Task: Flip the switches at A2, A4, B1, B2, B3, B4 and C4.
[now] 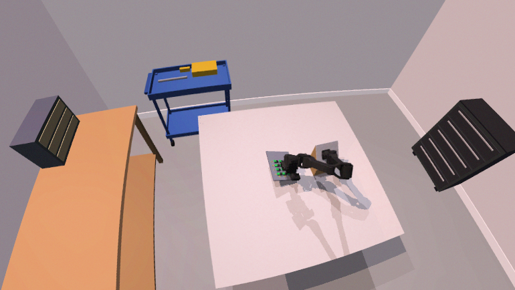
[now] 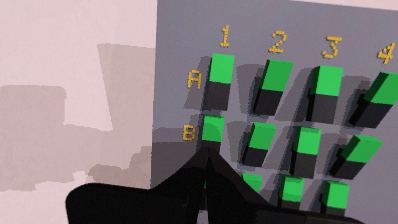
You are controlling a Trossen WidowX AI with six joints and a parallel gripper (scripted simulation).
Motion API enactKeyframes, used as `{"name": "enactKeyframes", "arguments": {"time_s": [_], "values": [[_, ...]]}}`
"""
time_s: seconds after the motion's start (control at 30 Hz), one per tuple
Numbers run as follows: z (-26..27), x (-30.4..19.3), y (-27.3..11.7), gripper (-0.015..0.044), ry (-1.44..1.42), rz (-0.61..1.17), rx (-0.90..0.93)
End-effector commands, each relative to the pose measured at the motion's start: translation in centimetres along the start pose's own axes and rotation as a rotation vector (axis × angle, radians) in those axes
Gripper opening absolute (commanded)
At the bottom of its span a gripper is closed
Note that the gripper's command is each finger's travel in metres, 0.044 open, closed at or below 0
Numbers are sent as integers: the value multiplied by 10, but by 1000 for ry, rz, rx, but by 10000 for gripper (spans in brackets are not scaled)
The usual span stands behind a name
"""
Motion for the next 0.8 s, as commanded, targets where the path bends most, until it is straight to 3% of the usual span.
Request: {"name": "enactKeyframes", "arguments": {"time_s": [0.0, 0.47, 0.67, 0.77], "values": [[-1, 0, 1, 0, 6, -1, -5], [0, 1, 0, 0, -1, 0, -1], [-1, 4, -55, 0, 4, 21, -15], [-1, 3, -63, 0, 5, 24, -14]]}}
Point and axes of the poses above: the point midway between the two fingers, 35 mm back from their tips, its own y axis out along the fingers, its own z axis across the jaws, x = y × z, the point moved 1 cm from there along -y, back along the fingers, and after that the axes turned 14 degrees about y, right-handed, at the moved point
